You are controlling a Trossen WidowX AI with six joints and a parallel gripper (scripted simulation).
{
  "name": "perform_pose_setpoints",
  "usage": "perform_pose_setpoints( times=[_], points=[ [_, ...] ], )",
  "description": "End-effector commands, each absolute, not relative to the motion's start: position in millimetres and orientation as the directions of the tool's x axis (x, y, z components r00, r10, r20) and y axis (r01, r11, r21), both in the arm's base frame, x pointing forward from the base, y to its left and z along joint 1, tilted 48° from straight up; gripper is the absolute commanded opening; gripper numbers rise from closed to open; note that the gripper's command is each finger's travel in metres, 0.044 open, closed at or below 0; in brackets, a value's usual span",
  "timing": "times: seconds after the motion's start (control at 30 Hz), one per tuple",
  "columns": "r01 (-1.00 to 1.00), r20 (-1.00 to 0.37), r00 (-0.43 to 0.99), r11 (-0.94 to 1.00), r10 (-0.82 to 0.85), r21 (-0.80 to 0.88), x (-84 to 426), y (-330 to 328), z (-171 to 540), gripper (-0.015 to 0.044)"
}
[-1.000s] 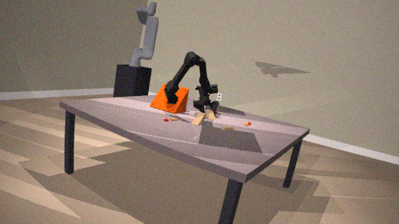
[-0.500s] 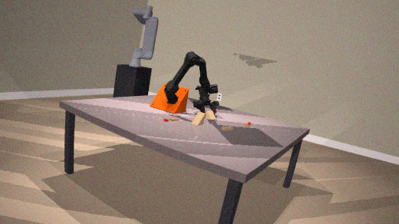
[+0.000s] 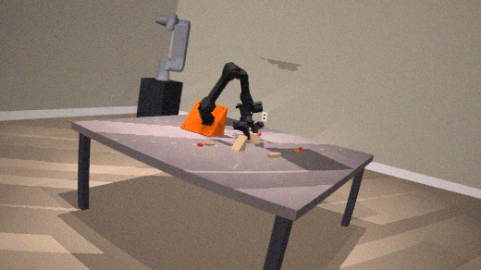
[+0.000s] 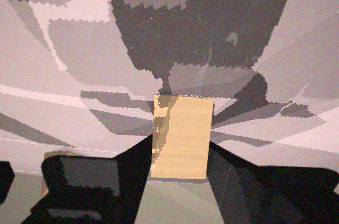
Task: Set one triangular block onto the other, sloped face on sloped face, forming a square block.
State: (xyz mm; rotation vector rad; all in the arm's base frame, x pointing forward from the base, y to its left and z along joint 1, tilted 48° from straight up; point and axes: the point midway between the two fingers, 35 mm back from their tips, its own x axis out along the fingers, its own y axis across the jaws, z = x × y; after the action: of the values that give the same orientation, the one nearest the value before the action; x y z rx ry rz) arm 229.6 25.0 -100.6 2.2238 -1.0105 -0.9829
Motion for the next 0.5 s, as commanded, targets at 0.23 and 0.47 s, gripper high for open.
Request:
perform_pose_setpoints(
  times=[0.23,0.47],
  points=[
    [-0.422,-0.410,0.463,-0.603,-0.785,0.677,233.9,42.0,-90.3,0.0000],
    [-0.420,-0.414,0.463,-0.605,-0.784,0.676,237.2,64.4,-72.4,0.0000]
  ],
)
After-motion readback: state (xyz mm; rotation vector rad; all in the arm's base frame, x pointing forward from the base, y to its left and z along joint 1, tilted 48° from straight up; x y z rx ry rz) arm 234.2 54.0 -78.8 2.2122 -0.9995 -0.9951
